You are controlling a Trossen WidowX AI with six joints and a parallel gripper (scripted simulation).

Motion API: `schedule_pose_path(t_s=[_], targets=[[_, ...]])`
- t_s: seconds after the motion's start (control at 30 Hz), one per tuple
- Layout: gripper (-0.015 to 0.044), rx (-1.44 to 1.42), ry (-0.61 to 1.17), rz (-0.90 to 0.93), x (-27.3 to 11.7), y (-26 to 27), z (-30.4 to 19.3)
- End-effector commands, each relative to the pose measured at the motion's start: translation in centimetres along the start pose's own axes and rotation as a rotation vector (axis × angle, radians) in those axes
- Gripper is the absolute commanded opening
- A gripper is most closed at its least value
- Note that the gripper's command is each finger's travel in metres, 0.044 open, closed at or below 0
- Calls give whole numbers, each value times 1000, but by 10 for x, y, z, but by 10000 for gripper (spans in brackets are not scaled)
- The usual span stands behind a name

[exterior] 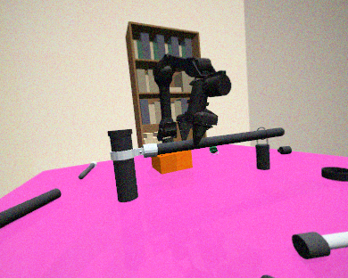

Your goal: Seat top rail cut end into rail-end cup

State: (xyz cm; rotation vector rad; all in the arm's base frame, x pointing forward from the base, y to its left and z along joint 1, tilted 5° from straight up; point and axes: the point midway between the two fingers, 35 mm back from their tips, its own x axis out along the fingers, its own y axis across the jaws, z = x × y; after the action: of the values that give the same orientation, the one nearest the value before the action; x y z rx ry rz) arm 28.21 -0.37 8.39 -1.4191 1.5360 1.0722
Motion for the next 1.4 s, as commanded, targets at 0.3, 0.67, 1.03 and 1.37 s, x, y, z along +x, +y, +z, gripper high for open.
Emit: schedule_pose_path(t_s=[0.3,0.67,1.03,1.37], targets=[[440,-4,-2,-4,-46,2,9],[440,-4,-3,-4,-66,5,9],[440,-4,-3,-4,-66,5,9],[440,-4,-3,-4,-66,5,9]])
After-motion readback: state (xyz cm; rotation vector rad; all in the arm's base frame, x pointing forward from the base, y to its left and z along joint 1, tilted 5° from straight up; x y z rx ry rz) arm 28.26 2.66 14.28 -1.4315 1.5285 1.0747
